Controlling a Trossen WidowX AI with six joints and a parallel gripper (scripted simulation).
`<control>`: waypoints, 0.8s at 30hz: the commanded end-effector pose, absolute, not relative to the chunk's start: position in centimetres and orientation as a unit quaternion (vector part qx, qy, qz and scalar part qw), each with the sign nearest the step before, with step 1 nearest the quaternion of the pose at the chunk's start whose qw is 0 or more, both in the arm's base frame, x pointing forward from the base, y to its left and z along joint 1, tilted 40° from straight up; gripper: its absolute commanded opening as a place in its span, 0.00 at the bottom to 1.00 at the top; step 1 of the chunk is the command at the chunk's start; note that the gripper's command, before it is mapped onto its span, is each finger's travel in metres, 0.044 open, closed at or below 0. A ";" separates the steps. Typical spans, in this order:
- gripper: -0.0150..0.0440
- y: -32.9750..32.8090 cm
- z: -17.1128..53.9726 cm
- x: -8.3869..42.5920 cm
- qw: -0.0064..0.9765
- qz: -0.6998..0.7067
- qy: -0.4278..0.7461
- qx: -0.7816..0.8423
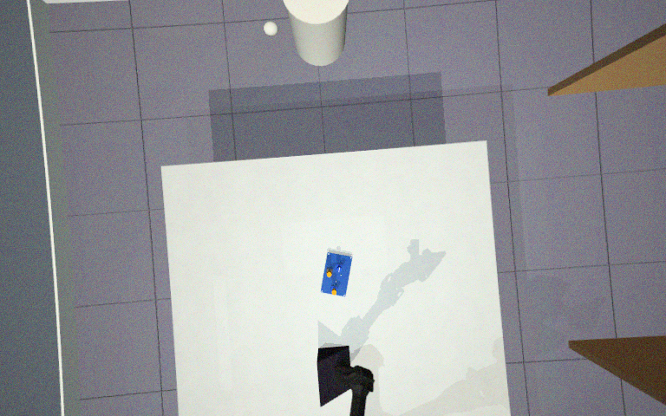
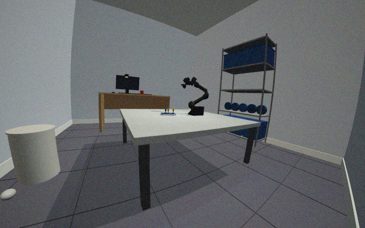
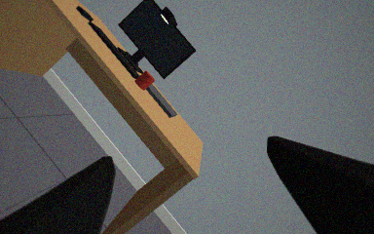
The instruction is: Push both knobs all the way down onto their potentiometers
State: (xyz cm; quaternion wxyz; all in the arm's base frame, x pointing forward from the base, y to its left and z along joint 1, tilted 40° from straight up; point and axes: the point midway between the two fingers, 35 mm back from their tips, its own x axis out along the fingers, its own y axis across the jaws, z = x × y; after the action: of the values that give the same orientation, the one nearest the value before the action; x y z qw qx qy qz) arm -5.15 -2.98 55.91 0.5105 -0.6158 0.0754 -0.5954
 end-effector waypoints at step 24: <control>0.25 -12.2 49.9 12.8 0.772 -0.381 0.147 -0.487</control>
State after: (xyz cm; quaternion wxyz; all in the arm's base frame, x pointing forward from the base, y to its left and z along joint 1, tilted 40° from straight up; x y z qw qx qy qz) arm 9.75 -11.44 51.52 0.7378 -0.5152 0.1263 -0.4175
